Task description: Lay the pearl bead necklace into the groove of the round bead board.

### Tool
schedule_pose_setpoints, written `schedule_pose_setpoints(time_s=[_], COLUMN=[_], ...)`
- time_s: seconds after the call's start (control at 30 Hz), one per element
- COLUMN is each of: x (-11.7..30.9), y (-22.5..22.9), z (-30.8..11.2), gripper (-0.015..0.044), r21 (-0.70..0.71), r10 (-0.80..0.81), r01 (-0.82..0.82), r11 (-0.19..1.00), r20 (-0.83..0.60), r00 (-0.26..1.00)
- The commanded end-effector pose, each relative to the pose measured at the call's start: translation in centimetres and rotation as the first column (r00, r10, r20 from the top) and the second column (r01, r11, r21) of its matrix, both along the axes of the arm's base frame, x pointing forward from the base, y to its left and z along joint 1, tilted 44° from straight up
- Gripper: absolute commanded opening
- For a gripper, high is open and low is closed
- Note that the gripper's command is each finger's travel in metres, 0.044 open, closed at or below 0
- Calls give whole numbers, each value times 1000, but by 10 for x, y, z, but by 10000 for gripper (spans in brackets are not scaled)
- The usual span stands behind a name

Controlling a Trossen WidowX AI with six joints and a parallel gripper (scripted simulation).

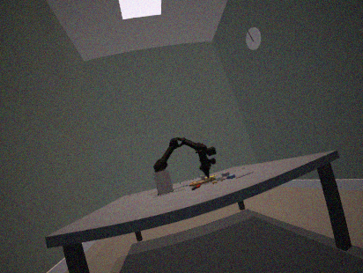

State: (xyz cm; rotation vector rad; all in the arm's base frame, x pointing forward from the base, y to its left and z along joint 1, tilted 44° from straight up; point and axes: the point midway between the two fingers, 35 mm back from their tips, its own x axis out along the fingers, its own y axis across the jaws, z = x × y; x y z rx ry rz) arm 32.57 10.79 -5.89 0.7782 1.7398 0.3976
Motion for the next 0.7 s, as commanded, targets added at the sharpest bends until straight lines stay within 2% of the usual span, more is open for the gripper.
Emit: schedule_pose_setpoints(time_s=[0.0, 0.43, 0.67], x=[6, 8, 9], y=[4, 12, 11], z=[4, 0, 3], gripper=[0, 0, 184], r21=[2, 2, 0], r10=[5, 5, 10], r01=[-5, -5, -10], r11=[1000, 1000, 1000], r20=[7, 7, 18], r00=[1000, 1000, 1000])
